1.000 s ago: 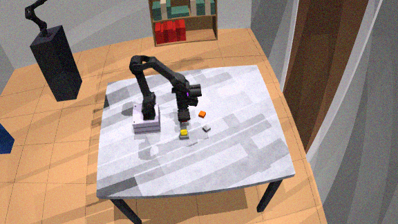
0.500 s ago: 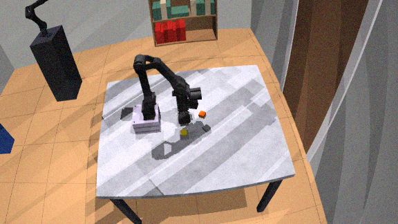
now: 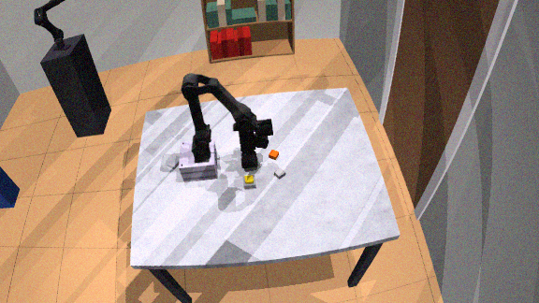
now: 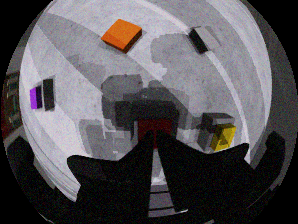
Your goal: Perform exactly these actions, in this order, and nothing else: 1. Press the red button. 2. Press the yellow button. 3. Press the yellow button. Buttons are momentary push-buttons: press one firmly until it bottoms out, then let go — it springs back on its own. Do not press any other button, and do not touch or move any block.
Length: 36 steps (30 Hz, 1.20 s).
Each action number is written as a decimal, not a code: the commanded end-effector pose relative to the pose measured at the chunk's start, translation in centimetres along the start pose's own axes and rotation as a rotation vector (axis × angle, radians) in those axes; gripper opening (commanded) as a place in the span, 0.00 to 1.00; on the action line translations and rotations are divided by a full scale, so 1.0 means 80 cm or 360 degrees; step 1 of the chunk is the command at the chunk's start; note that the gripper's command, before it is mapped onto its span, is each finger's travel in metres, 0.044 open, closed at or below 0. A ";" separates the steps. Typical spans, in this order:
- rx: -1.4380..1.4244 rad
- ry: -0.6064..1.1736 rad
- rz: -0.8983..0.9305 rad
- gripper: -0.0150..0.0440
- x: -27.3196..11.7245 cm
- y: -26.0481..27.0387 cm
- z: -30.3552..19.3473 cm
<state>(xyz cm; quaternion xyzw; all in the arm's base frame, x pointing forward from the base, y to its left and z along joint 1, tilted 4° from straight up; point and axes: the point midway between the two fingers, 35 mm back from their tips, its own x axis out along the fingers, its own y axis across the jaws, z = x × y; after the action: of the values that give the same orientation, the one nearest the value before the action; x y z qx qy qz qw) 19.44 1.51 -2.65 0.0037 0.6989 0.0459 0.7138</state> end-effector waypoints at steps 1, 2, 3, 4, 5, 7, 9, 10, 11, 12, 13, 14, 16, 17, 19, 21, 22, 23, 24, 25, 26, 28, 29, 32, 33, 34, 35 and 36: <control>0.0006 0.0006 -0.0005 0.29 0.001 -0.001 -0.001; 0.0006 0.0006 -0.0005 0.29 0.001 -0.001 -0.001; 0.0000 0.0000 0.0000 0.29 -0.002 0.000 0.000; 0.0001 0.0001 -0.0001 0.29 -0.009 0.000 0.001; 0.0003 0.0003 -0.0002 0.29 -0.021 0.000 0.001; 0.0006 0.0005 -0.0005 0.29 -0.040 0.000 0.000; 0.0006 0.0005 -0.0005 0.29 -0.043 0.000 -0.001; 0.0006 0.0005 -0.0005 0.29 -0.043 0.000 -0.001; 0.0006 0.0005 -0.0005 0.29 -0.046 0.000 0.000; 0.0006 0.0005 -0.0005 0.29 -0.055 -0.001 0.001; 0.0006 0.0005 -0.0005 0.29 -0.071 -0.001 0.002; 0.0006 0.0005 -0.0005 0.29 -0.091 -0.001 0.003; 0.0006 0.0005 -0.0006 0.29 -0.117 0.000 0.000; 0.0006 0.0005 -0.0006 0.29 -0.120 0.000 0.000; 0.0006 0.0005 -0.0006 0.29 -0.120 0.000 0.000; 0.0006 0.0005 -0.0006 0.29 -0.120 0.000 0.000; 0.0006 0.0005 -0.0006 0.29 -0.120 -0.002 0.000; 0.0006 0.0005 -0.0007 0.29 -0.120 -0.008 0.001; 0.0006 0.0005 -0.0009 0.29 -0.121 -0.017 0.002; 0.0006 0.0005 -0.0011 0.29 -0.121 -0.029 0.002; 0.0006 0.0005 -0.0013 0.29 -0.121 -0.041 0.002; 0.0006 0.0005 -0.0017 0.29 -0.121 -0.066 0.001; 0.0006 0.0006 -0.0018 0.29 -0.121 -0.078 -0.001; 0.0006 0.0007 -0.0020 0.29 -0.121 -0.112 -0.009; 0.0006 0.0007 -0.0021 0.29 -0.121 -0.118 -0.011; 0.0006 0.0007 -0.0021 0.29 -0.121 -0.119 -0.012; 0.0006 0.0007 -0.0021 0.29 -0.121 -0.119 -0.012; 0.0006 0.0007 -0.0021 0.29 -0.121 -0.119 -0.012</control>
<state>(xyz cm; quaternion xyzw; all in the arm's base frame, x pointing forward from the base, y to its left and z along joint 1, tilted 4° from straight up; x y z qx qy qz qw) 19.02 -7.98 6.40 0.0051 0.7010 0.0360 0.7123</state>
